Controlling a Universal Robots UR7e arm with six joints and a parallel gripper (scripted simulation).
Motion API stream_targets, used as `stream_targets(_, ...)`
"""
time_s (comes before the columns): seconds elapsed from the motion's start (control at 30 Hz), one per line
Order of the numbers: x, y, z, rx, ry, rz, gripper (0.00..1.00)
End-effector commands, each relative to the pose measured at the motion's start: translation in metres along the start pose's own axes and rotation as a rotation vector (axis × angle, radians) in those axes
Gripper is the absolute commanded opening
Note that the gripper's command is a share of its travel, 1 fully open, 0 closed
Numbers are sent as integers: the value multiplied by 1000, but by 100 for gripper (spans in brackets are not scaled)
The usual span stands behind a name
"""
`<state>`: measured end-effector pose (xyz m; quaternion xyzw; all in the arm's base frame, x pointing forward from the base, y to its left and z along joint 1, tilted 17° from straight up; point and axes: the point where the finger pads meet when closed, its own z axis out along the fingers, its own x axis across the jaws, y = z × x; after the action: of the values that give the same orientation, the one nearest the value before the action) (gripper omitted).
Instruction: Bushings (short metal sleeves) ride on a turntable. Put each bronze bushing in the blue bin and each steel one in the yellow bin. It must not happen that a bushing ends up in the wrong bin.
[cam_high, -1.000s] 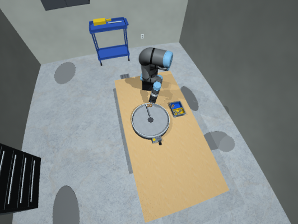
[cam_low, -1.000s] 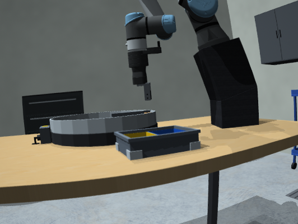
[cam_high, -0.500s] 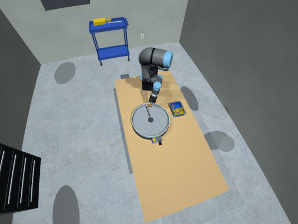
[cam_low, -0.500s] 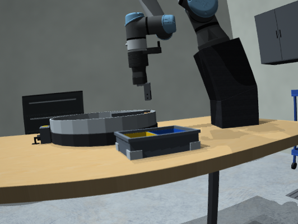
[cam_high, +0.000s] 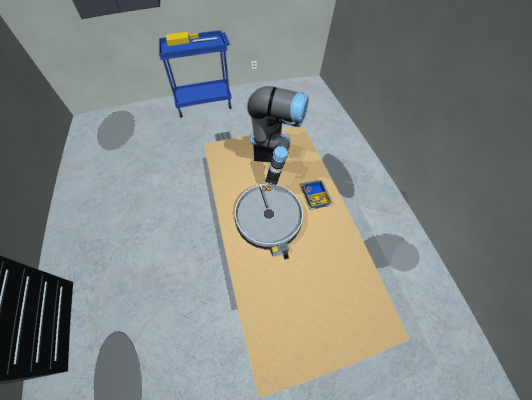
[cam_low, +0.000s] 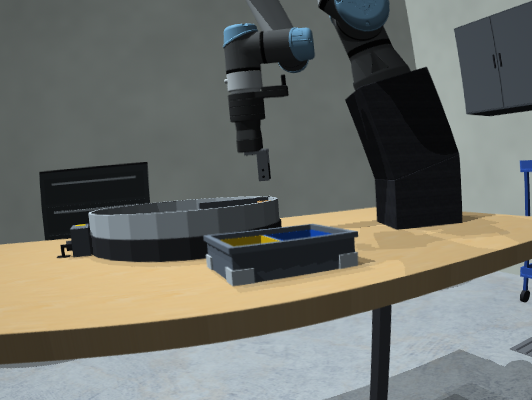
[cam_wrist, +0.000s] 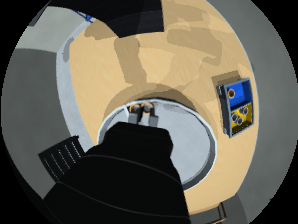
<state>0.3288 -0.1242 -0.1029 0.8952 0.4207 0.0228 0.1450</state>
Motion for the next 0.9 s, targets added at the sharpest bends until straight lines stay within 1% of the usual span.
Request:
stream_targets(0.0, 1, 0, 11, -5, 43, -42, 40)
stream_targets(0.1, 1, 0, 11, -5, 43, -42, 40)
stream_targets(0.27, 2, 0, 26, -9, 87, -86, 40)
stream_targets(0.43, 2, 0, 26, -9, 87, -86, 40)
stream_targets(0.53, 3, 0, 35, -11, 113, -111, 40)
stream_targets(0.87, 4, 0, 37, -11, 115, -112, 40)
